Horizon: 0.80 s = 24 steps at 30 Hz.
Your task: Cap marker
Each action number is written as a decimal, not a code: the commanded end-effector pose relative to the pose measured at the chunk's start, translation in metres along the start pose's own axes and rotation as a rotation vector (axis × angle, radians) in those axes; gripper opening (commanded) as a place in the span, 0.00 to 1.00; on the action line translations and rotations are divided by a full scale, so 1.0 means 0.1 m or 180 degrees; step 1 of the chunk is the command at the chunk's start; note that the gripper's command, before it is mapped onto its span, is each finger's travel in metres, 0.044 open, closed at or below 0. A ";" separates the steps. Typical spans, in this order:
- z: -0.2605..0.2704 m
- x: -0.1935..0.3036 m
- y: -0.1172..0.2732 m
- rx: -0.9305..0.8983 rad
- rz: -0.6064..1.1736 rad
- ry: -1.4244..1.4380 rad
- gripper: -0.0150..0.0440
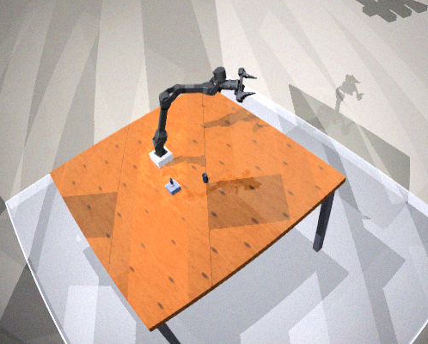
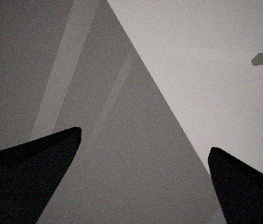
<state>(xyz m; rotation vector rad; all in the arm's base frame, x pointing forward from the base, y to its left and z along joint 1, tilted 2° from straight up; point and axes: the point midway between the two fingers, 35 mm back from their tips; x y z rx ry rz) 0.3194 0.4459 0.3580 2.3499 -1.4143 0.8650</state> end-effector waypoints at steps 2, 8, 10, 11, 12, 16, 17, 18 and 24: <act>0.10 0.03 -0.04 -0.0075 -0.0027 -0.0059 0.84; 1.02 0.33 -0.24 -0.0846 -0.0188 -0.0663 0.67; 1.36 0.43 -0.24 -0.1156 -0.0206 -0.0896 0.67; 1.53 0.48 -0.23 -0.1322 -0.0208 -0.1011 0.67; 1.70 0.54 -0.21 -0.1492 -0.0203 -0.1131 0.67; 2.35 0.75 -0.03 -0.2198 -0.0111 -0.1661 0.67; 2.50 0.80 0.04 -0.2379 -0.0068 -0.1805 0.67; 2.65 0.86 0.11 -0.2562 -0.0016 -0.1953 0.67; 3.44 1.16 0.76 -0.3722 0.0507 -0.2957 0.67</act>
Point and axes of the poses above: the point midway between the two fingers, 35 mm back from their tips, its own y axis back along the fingers, its own z axis across the jaws, x = y × z, and after that the axes turned 14 degrees about -y, right-handed
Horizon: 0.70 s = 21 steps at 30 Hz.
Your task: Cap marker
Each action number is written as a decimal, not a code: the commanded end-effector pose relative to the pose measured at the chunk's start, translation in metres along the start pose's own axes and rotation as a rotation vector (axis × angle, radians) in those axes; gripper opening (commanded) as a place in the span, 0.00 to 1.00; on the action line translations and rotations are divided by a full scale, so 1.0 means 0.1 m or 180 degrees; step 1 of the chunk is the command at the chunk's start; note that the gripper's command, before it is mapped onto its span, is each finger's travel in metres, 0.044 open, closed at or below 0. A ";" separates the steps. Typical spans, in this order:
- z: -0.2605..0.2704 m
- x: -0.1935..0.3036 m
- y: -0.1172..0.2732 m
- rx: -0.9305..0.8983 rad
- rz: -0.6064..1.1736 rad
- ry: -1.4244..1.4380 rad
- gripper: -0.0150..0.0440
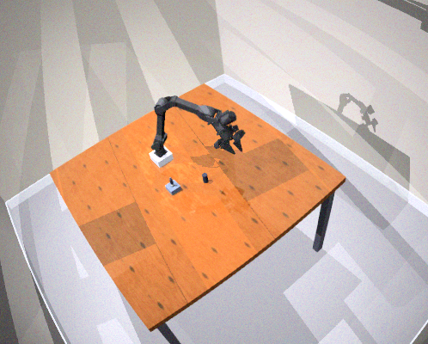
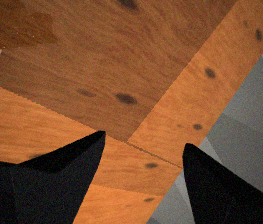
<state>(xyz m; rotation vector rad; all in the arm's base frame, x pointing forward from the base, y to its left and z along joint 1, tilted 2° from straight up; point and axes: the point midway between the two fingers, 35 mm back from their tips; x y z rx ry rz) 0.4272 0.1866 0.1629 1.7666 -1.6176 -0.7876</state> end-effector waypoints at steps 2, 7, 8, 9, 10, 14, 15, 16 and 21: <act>0.37 0.62 0.02 -0.0683 0.0300 -0.0937 0.67; 0.89 1.21 0.20 -0.1490 0.0806 -0.2156 0.67; 0.99 1.31 0.26 -0.1653 0.0930 -0.2425 0.67; 1.07 1.38 0.31 -0.1774 0.1027 -0.2628 0.67; 1.11 1.42 0.34 -0.1846 0.1088 -0.2750 0.67; 1.13 1.43 0.35 -0.1870 0.1108 -0.2791 0.67; 1.13 1.43 0.35 -0.1870 0.1108 -0.2791 0.67; 1.14 1.43 0.32 -0.1870 0.1108 -0.2791 0.67; 1.32 1.40 0.06 -0.1870 0.1107 -0.2791 0.67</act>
Point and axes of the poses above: the point midway between the two fingers, 35 mm back from their tips, its own y axis back along the fingers, its own z axis across the jaws, x = y × z, and after that the axes turned 14 degrees about -y, right-handed
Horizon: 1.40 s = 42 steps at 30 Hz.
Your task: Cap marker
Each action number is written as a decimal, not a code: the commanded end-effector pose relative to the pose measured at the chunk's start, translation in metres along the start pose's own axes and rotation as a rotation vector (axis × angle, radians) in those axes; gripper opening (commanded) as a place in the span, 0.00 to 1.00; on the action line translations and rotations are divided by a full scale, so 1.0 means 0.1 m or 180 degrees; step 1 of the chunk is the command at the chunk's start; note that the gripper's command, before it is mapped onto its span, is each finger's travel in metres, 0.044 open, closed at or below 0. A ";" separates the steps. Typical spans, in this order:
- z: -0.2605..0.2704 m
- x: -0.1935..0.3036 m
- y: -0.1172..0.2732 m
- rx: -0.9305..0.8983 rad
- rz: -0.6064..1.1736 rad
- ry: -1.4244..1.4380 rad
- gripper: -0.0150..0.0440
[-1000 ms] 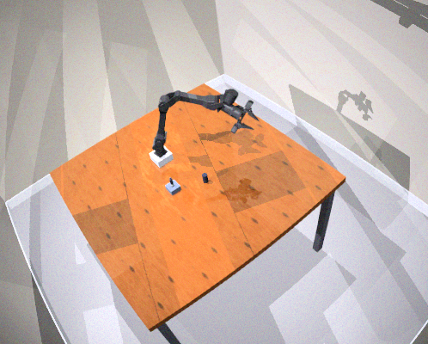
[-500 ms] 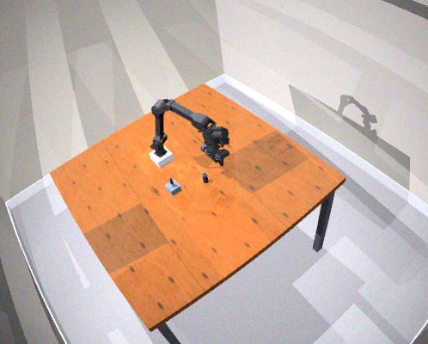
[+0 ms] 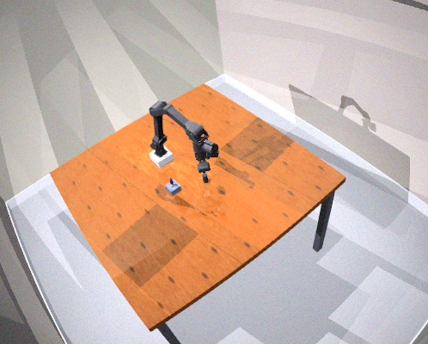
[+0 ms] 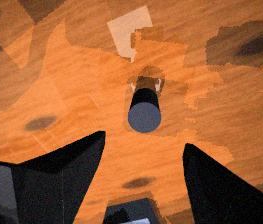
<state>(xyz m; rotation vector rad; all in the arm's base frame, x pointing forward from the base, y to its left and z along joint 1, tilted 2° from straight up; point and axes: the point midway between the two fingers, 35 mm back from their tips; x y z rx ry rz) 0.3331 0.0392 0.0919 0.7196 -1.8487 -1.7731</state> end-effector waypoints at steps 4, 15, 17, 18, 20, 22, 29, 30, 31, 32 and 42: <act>0.01 0.00 -0.22 -0.0032 0.0025 -0.0018 0.67; 0.01 0.00 -0.38 -0.0032 0.0025 -0.0017 0.67; 0.01 0.00 -0.41 -0.0032 0.0025 -0.0017 0.67; 0.01 0.00 -0.42 -0.0032 0.0025 -0.0017 0.67; 0.01 0.00 -0.46 -0.0032 0.0025 -0.0017 0.67; 0.00 0.00 -0.49 -0.0032 0.0025 -0.0017 0.67; 0.00 0.00 -0.60 -0.0032 0.0025 -0.0017 0.67; 0.00 0.00 -0.62 -0.0032 0.0025 -0.0017 0.67; 0.00 0.00 -0.63 -0.0032 0.0025 -0.0017 0.67; 0.00 0.00 -0.65 -0.0032 0.0025 -0.0017 0.67; 0.01 0.01 -0.80 -0.0032 0.0026 -0.0017 0.67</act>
Point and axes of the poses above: the point midway between the two fingers, 35 mm back from their tips, its own y axis back along the fingers, its own z axis across the jaws, x = y × z, and after that the axes turned 14 degrees about -y, right-handed
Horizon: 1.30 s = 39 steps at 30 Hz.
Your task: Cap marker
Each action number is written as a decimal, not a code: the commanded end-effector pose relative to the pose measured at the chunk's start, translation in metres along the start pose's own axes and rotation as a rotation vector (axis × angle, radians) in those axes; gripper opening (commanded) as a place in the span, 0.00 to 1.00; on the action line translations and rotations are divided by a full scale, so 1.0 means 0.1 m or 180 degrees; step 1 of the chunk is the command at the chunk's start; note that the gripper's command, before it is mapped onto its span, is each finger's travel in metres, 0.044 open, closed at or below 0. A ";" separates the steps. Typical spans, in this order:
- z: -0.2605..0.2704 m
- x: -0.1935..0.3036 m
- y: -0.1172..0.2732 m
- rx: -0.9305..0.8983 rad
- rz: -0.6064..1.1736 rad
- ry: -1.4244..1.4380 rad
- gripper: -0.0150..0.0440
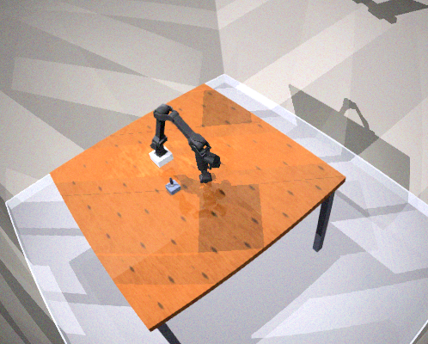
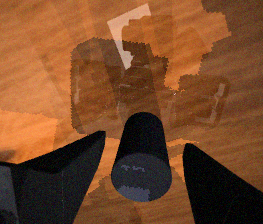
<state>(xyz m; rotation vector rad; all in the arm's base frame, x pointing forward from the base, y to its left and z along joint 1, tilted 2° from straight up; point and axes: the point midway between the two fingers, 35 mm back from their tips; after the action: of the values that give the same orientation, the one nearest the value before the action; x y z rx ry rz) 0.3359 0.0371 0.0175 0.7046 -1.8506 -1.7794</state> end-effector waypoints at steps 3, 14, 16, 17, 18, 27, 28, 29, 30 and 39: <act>0.01 0.01 -0.05 -0.0017 0.0007 0.0013 0.58; 0.01 0.01 -0.05 -0.0017 0.0007 0.0013 0.39; 0.01 0.01 -0.04 -0.0017 0.0015 0.0025 0.30; 0.01 0.01 -0.02 -0.0017 0.0024 0.0040 0.26; 0.01 0.01 0.01 -0.0017 0.0026 0.0044 0.25; 0.00 0.00 0.31 -0.0017 0.0015 0.0027 0.25; 0.00 0.00 0.34 -0.0017 0.0014 0.0025 0.25; 0.00 0.00 0.37 -0.0017 0.0013 0.0023 0.25; 0.00 0.00 0.41 -0.0017 0.0012 0.0021 0.25; -0.02 0.03 0.56 -0.0017 0.0007 0.0013 0.25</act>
<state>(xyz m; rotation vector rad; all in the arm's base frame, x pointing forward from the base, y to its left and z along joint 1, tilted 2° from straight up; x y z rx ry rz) 0.3331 0.0372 0.0686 0.6962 -1.8391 -1.7750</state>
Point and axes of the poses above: the point midway between the two fingers, 35 mm back from their tips, its own y axis back along the fingers, its own z axis across the jaws, x = y × z, and after that the axes turned 14 degrees about -y, right-handed
